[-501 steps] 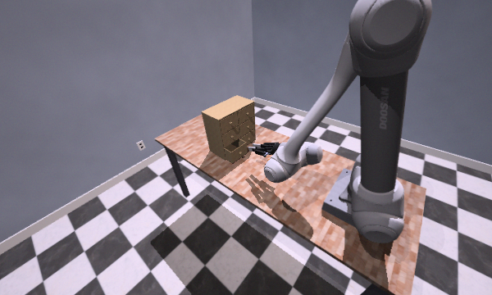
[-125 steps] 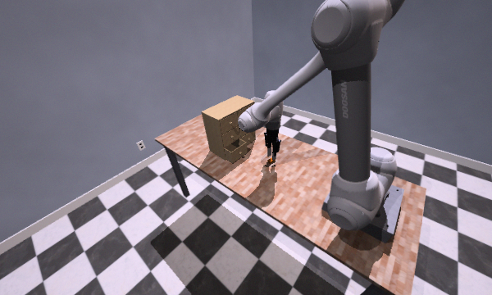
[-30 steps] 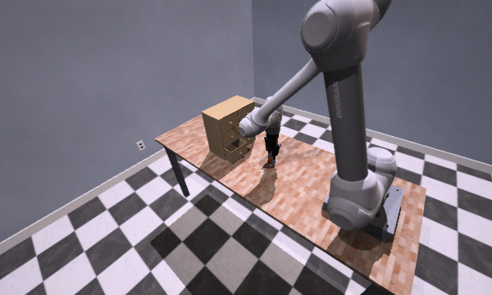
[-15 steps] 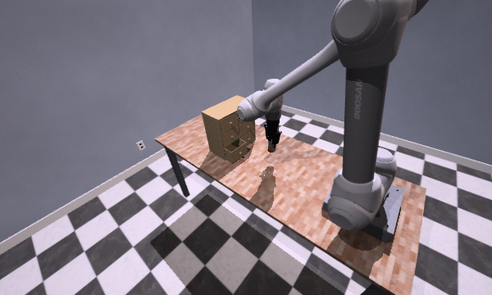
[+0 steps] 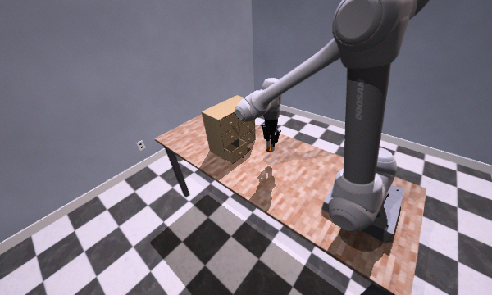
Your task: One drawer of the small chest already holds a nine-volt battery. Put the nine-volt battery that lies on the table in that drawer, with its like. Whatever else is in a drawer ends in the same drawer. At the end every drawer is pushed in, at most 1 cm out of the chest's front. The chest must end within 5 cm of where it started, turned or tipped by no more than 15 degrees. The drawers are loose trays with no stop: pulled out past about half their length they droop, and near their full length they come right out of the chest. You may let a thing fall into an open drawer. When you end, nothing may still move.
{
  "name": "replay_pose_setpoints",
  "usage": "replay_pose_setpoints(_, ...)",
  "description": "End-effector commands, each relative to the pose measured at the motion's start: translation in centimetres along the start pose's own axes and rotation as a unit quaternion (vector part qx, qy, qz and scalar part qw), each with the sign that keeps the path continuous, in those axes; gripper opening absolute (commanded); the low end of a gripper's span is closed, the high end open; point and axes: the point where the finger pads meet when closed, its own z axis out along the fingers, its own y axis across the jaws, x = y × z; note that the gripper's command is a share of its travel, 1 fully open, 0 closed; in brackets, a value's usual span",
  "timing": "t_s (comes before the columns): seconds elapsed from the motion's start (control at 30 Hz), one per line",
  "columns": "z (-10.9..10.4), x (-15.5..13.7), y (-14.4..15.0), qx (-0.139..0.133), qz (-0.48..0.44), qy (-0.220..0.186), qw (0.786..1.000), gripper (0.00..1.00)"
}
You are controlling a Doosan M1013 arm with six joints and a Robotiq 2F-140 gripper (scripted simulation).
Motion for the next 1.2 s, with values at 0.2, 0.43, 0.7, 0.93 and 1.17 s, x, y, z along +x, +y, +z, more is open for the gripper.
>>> replay_pose_setpoints(0.2, 0.0, -4.4, -2.5, 0.001, -0.292, 0.005, 0.956, 0.14)
replay_pose_setpoints(0.43, 0.0, -6.5, -3.5, 0.001, -0.464, 0.011, 0.886, 0.14)
replay_pose_setpoints(0.7, 0.0, -7.4, -3.8, 0.000, -0.628, 0.011, 0.778, 0.14)
replay_pose_setpoints(0.93, -0.8, -7.3, -3.8, 0.002, -0.710, -0.002, 0.704, 0.14)
replay_pose_setpoints(1.17, -2.4, -7.3, -3.9, 0.002, -0.710, -0.002, 0.704, 0.14)
